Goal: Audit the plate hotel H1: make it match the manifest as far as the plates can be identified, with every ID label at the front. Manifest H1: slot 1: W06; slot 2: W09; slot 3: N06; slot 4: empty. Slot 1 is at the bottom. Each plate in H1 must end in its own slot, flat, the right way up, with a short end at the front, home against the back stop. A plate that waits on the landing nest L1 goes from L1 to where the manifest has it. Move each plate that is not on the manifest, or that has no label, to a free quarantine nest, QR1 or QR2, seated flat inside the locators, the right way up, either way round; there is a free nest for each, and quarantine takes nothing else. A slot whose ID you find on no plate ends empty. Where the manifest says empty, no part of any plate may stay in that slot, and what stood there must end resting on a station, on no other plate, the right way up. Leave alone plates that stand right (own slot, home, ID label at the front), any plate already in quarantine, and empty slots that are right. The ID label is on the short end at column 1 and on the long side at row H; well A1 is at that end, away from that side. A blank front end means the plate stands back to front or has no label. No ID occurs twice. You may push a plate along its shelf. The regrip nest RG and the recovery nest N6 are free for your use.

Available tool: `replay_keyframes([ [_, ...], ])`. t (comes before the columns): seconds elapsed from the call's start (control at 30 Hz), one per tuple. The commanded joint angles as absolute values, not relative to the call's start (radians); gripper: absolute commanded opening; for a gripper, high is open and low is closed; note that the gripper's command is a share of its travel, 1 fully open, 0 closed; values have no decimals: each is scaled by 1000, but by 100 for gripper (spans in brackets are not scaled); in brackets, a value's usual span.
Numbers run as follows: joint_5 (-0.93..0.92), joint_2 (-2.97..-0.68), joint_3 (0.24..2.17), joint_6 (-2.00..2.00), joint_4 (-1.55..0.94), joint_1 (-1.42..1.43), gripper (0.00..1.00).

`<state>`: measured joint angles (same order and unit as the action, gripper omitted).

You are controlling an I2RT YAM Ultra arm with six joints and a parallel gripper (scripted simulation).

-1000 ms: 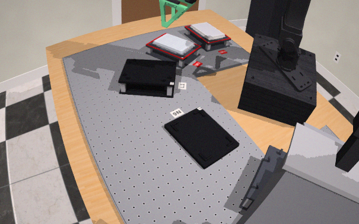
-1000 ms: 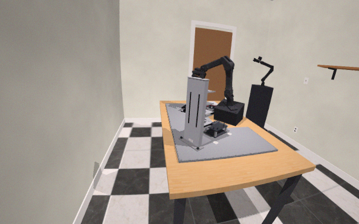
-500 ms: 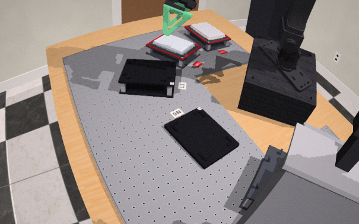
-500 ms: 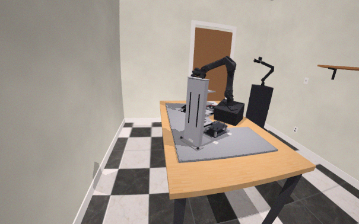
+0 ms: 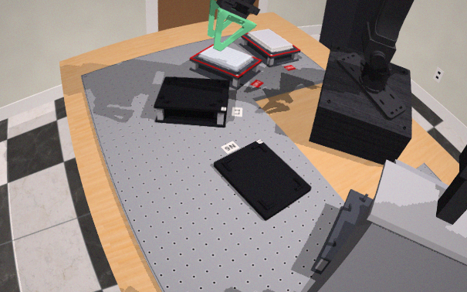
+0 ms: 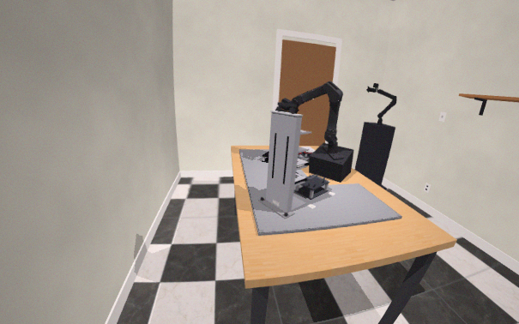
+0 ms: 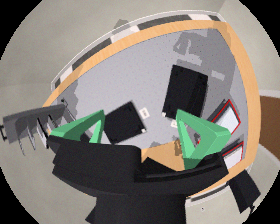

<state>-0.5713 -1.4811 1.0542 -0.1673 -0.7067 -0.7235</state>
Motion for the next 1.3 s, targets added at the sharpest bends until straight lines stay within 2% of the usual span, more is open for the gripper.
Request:
replay_keyframes([
  [0.0,-623,-1457,1034,-254,-672,-745,100],
  [0.6,-763,-1508,1008,-548,-643,-802,100],
  [1.27,-912,-1592,1074,-919,-707,-856,100],
])
